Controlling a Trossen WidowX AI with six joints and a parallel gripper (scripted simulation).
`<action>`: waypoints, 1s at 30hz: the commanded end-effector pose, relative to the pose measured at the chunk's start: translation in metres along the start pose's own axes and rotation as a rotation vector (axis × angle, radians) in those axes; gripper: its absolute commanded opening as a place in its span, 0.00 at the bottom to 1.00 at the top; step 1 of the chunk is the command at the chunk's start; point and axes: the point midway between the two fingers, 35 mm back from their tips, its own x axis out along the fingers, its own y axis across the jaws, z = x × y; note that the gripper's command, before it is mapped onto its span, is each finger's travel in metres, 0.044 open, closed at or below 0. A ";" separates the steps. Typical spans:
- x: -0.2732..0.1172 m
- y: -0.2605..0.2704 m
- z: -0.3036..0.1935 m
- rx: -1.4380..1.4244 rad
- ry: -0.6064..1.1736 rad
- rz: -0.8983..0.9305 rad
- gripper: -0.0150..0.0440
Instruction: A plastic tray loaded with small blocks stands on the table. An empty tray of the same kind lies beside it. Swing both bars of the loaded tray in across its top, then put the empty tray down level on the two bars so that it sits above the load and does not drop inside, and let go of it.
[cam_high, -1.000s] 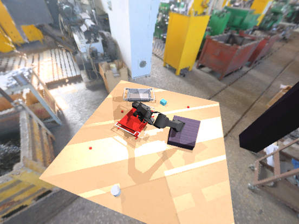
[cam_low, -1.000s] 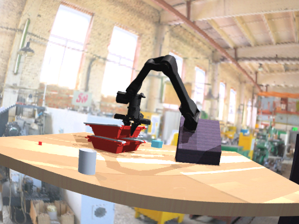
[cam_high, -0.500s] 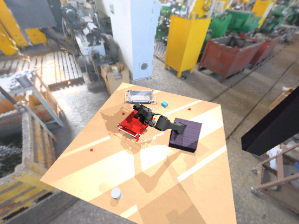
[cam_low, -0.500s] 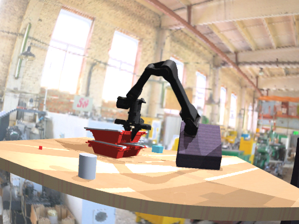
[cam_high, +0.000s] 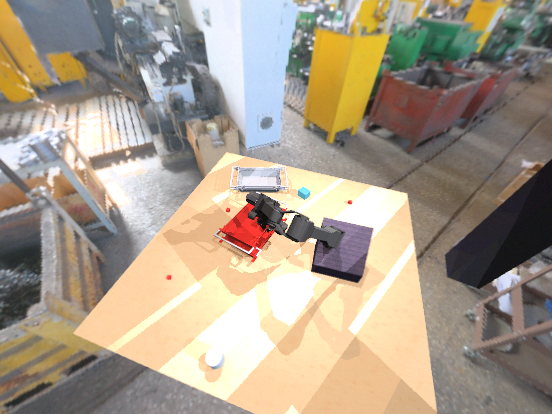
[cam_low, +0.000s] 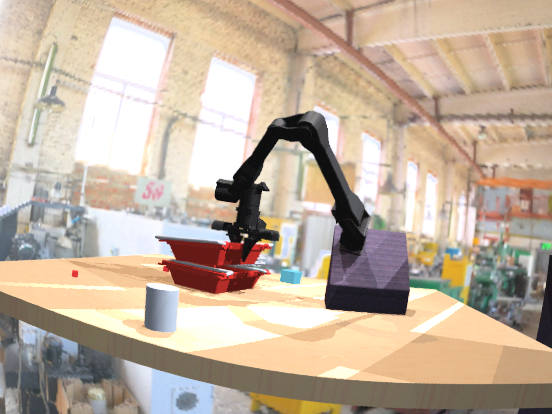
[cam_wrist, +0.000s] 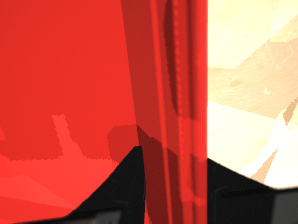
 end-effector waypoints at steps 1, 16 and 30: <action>0.007 -0.008 -0.001 0.006 0.001 -0.032 0.25; 0.008 -0.010 -0.002 0.007 0.001 -0.038 0.48; 0.008 -0.010 -0.002 0.007 0.001 -0.038 0.83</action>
